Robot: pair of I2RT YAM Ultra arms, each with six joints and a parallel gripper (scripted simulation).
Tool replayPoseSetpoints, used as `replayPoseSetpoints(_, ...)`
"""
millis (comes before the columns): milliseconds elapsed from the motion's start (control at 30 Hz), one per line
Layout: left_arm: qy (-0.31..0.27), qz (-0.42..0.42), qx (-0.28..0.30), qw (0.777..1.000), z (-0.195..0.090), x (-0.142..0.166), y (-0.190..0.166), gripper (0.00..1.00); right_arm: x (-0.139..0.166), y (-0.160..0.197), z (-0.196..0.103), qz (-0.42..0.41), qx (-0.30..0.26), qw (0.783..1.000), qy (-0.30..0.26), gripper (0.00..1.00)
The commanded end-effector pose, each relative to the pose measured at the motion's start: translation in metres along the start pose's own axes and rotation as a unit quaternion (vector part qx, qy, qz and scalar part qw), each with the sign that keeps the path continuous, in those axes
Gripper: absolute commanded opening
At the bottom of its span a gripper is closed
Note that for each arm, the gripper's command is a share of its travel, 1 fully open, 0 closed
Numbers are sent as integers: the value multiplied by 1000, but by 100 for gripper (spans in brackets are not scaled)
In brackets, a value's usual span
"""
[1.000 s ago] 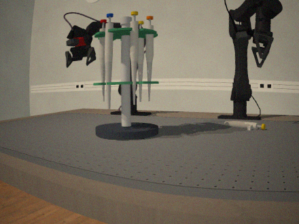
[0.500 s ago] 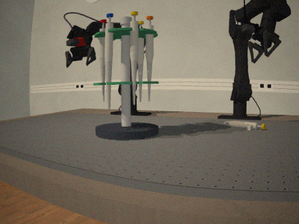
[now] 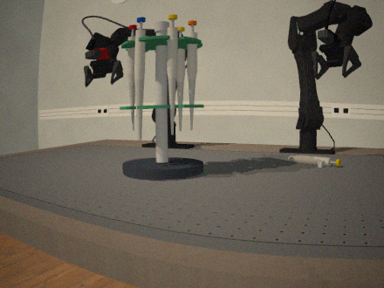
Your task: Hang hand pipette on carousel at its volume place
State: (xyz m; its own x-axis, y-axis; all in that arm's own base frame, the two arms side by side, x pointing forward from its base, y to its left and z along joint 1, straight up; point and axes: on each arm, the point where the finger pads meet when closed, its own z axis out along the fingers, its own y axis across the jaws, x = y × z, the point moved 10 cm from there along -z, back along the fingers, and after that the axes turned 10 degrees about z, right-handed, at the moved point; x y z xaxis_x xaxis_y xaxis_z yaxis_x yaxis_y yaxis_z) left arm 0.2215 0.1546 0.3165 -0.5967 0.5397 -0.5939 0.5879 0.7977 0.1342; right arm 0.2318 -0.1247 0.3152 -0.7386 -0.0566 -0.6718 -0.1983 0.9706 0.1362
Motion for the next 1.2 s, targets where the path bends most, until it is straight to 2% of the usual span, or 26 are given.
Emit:
replayPoseSetpoints(0,-46,-67,-72,994,-5,-7,-6,100,-6,-1,-6,-13,3,1000,-19,100)
replayPoseSetpoints(67,-56,-101,-88,989,-5,-5,-9,100,-6,-1,-6,-13,3,1000,-19,100)
replayPoseSetpoints(267,-52,-102,-87,990,-5,-5,-5,100,-6,-1,-6,-13,3,1000,-19,100)
replayPoseSetpoints(300,-58,-116,-93,987,1,-8,-15,49,-6,-1,-6,-13,3,1000,-19,100)
replayPoseSetpoints(600,-125,-260,-130,949,41,-33,-67,49,-6,-1,-6,-13,3,1000,-19,100)
replayPoseSetpoints(933,-129,-260,-132,948,39,-34,-66,49,-6,-1,-6,-13,3,1000,-19,100)
replayPoseSetpoints(1167,-187,-366,-148,899,74,-53,-109,49,-6,-1,-6,-13,3,1000,-19,100)
